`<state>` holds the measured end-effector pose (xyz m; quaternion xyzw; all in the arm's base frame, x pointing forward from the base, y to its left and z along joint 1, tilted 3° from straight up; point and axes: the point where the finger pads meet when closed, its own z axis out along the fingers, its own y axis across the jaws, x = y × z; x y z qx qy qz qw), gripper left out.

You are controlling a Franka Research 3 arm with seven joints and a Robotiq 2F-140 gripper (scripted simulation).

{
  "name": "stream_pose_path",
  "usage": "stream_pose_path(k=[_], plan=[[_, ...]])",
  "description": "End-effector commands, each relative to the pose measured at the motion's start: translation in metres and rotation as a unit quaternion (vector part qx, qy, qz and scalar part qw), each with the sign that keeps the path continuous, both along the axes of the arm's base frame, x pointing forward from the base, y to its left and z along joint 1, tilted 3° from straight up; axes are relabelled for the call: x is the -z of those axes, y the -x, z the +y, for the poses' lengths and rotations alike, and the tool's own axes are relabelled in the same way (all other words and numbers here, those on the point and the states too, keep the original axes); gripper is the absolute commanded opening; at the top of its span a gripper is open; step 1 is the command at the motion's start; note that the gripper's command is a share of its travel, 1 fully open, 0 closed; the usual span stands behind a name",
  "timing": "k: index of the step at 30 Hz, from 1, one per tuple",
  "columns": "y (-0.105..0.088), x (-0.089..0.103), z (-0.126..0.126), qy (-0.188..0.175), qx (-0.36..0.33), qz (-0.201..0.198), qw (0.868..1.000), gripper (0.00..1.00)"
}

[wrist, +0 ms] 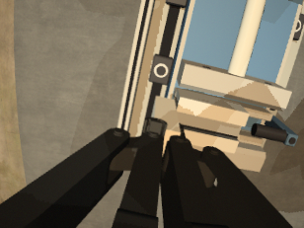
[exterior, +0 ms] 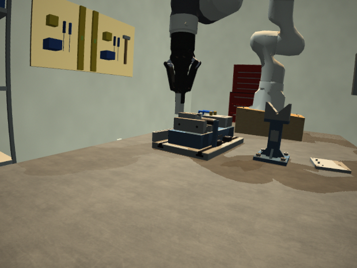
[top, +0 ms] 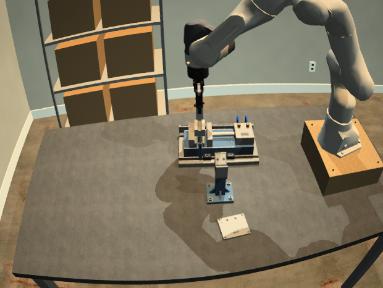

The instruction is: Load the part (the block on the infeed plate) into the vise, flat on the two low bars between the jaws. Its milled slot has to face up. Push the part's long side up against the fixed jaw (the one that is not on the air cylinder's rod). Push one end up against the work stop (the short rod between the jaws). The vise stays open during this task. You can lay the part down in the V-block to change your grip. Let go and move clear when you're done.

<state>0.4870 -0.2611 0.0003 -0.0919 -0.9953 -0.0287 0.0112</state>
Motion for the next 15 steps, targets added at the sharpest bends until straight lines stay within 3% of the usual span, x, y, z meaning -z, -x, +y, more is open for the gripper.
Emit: stream_pose_path(k=[1, 15], plan=[[-0.0009, -0.0006, 0.0015, 0.001, 0.002, -0.001, 1.000, 0.00], [-0.0016, -0.0008, 0.0047, 0.001, 0.002, -0.001, 1.000, 0.00]])
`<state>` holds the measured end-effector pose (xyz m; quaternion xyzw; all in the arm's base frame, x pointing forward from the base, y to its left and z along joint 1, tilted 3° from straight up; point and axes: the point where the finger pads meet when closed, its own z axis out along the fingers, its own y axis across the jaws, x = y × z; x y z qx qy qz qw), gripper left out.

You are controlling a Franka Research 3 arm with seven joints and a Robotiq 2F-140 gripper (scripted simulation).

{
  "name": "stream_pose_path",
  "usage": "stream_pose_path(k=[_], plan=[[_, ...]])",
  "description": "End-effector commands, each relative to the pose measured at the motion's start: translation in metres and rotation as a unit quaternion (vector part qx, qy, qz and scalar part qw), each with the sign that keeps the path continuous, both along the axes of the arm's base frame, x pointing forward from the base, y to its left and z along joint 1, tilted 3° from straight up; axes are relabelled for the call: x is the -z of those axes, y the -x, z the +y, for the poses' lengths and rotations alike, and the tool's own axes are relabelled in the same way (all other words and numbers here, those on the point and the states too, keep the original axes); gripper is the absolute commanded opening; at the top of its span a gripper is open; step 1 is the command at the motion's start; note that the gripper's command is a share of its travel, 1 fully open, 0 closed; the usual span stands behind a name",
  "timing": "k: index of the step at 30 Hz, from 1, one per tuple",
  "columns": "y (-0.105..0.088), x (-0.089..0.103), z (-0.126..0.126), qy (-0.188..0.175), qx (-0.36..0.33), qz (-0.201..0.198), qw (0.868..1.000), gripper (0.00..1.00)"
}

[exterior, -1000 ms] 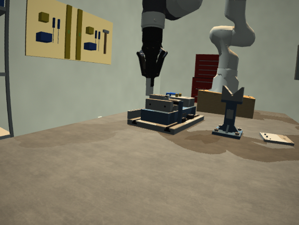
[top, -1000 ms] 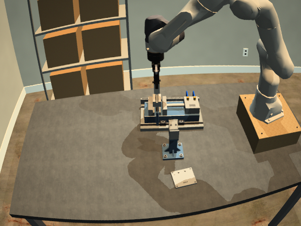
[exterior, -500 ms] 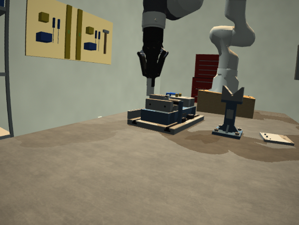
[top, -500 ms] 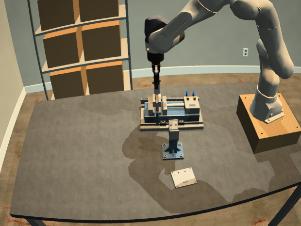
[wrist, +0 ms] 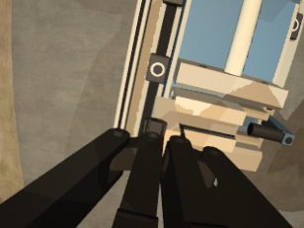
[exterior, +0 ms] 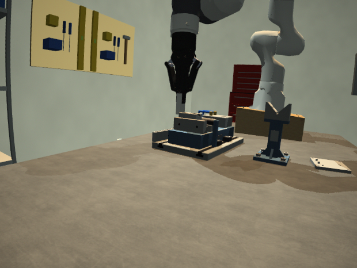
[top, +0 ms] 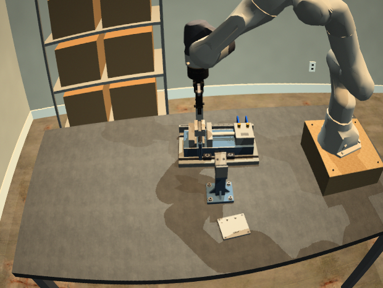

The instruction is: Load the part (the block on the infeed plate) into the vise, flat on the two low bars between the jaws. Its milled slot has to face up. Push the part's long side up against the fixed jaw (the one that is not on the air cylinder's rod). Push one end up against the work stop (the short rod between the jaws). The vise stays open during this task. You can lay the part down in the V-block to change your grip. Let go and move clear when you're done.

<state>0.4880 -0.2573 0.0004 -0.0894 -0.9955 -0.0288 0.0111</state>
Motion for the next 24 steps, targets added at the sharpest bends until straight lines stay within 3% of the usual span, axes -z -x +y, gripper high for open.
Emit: stream_pose_path(k=[1, 24], plan=[[-0.0006, -0.0007, 0.0012, 0.001, 0.004, -0.001, 1.000, 0.00], [-0.0017, -0.0011, 0.0069, 0.001, 0.004, -0.001, 1.000, 0.00]])
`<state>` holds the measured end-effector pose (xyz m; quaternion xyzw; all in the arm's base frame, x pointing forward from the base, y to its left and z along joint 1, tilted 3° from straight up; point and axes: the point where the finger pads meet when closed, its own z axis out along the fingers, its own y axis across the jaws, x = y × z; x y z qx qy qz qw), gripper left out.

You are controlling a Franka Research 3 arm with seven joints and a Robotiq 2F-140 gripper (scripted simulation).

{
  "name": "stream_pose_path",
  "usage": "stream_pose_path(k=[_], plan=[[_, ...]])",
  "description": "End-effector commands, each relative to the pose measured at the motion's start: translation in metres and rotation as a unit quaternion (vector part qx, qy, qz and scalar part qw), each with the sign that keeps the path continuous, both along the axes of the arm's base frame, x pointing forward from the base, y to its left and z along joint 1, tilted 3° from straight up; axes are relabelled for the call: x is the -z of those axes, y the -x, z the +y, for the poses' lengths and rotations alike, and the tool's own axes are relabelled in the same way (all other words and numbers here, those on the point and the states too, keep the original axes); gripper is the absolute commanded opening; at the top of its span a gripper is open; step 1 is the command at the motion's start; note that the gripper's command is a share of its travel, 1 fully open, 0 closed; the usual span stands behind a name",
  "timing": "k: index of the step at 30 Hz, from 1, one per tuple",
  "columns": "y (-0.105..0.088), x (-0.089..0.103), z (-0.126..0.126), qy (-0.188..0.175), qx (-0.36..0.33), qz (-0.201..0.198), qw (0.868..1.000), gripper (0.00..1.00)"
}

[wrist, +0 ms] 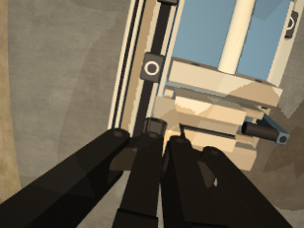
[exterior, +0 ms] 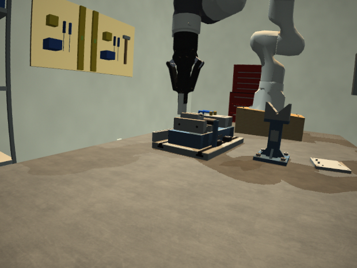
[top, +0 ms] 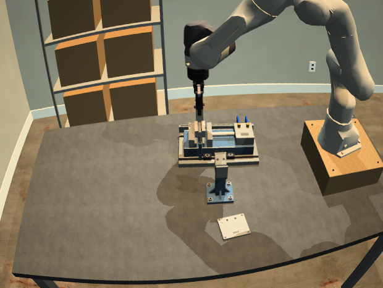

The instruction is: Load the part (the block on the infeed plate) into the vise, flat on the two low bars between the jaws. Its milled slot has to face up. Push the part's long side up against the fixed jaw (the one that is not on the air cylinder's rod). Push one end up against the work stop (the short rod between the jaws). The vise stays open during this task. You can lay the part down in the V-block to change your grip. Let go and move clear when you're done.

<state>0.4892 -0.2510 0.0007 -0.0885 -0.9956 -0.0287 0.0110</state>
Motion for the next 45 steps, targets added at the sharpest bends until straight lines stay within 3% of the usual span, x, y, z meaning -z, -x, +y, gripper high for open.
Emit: stream_pose_path(k=[1, 45], plan=[[-0.001, -0.001, 0.001, 0.001, 0.005, -0.001, 1.000, 0.00], [-0.003, -0.001, 0.011, 0.001, 0.005, -0.001, 1.000, 0.00]])
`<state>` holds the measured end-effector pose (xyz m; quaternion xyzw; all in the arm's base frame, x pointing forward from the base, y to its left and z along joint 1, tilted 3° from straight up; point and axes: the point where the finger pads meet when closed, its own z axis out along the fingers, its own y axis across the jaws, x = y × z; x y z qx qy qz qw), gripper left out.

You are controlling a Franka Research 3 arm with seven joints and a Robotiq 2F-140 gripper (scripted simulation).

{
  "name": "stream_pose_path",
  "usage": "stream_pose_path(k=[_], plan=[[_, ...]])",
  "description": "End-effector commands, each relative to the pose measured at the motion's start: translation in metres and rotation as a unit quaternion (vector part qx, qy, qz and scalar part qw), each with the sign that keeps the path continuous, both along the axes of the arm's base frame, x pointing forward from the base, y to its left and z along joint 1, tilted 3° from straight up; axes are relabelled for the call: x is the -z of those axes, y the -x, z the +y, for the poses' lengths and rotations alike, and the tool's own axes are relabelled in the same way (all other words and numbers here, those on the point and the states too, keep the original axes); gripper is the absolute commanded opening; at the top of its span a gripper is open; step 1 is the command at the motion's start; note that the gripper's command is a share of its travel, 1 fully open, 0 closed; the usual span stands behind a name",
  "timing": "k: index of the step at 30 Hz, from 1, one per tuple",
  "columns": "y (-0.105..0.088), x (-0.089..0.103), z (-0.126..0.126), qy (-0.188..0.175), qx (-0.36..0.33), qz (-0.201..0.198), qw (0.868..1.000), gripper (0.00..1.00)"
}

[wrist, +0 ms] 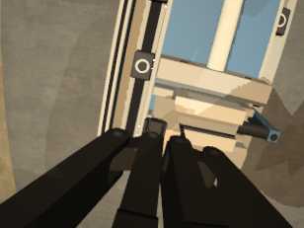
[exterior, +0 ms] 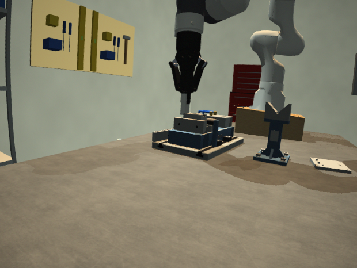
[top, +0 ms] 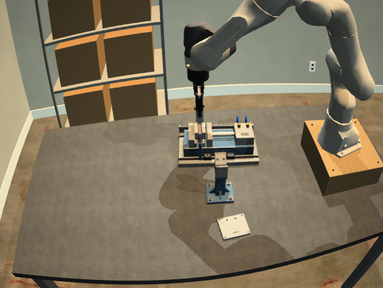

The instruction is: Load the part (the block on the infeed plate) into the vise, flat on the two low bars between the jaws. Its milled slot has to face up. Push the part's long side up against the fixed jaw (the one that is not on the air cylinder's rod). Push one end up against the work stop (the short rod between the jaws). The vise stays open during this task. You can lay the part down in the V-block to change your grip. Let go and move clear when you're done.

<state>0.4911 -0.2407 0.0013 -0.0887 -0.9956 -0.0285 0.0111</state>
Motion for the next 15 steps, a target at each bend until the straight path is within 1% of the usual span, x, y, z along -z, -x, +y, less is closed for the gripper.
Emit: stream_pose_path(k=[1, 15], plan=[[-0.0006, -0.0007, 0.0011, 0.000, 0.005, -0.001, 1.000, 0.00], [-0.0010, -0.0008, 0.0029, 0.000, 0.005, -0.001, 1.000, 0.00]])
